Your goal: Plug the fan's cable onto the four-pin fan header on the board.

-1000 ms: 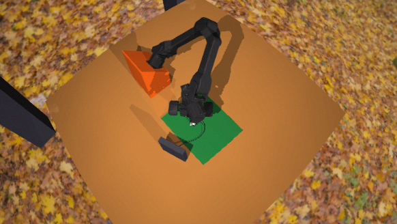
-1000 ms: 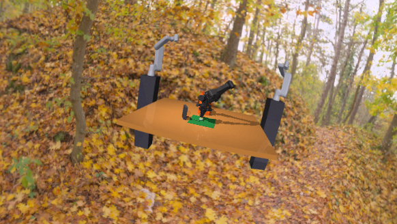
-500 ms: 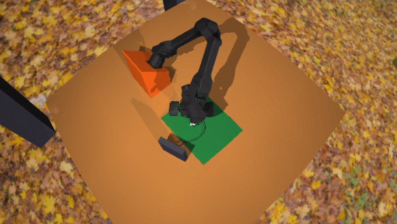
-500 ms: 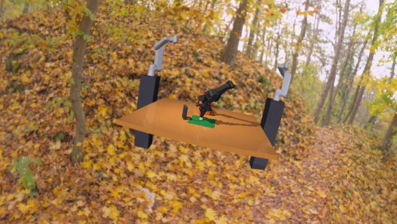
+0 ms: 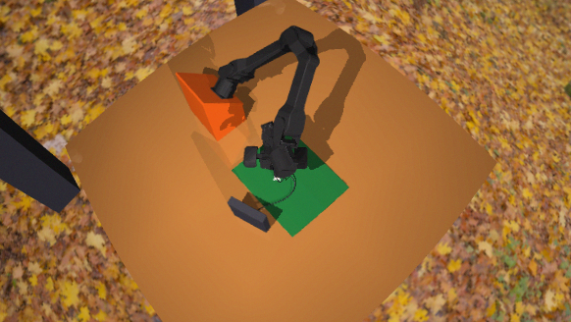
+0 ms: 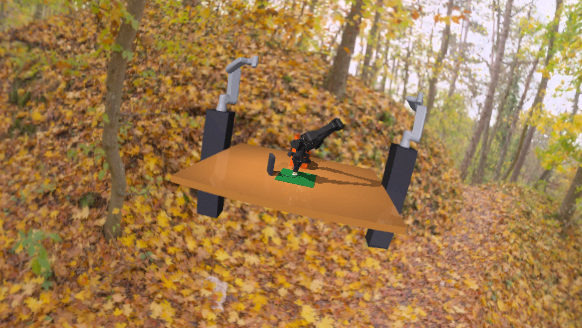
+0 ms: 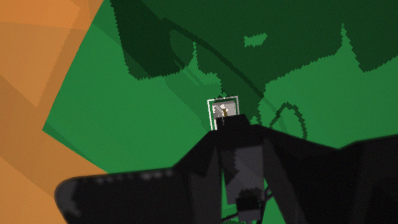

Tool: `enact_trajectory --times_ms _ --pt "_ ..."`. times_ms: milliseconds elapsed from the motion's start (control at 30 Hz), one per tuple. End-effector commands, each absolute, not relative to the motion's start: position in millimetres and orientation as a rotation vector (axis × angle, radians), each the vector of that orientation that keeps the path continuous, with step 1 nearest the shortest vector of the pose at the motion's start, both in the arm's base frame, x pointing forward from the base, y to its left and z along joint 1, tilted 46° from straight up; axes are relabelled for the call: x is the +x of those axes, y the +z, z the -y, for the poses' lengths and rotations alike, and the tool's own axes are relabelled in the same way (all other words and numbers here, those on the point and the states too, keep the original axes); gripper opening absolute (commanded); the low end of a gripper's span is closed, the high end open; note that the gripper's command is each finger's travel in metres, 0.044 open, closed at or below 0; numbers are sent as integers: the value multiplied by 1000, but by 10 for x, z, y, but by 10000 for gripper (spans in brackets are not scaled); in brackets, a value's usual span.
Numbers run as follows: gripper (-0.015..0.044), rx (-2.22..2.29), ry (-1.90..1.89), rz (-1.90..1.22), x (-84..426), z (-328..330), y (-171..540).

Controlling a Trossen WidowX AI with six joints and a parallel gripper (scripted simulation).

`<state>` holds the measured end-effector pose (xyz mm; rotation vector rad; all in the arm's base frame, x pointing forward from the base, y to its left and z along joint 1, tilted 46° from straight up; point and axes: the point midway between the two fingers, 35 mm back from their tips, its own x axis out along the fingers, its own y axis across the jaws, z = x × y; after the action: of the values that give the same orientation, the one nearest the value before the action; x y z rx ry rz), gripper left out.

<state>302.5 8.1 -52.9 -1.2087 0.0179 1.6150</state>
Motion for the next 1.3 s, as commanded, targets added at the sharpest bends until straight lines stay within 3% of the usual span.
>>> enact_trajectory --times_ms 0,1267 --pt "0 -1202 1609 -23 3026 -90 -533" --pt "0 -1201 1609 -24 2976 -63 -510"
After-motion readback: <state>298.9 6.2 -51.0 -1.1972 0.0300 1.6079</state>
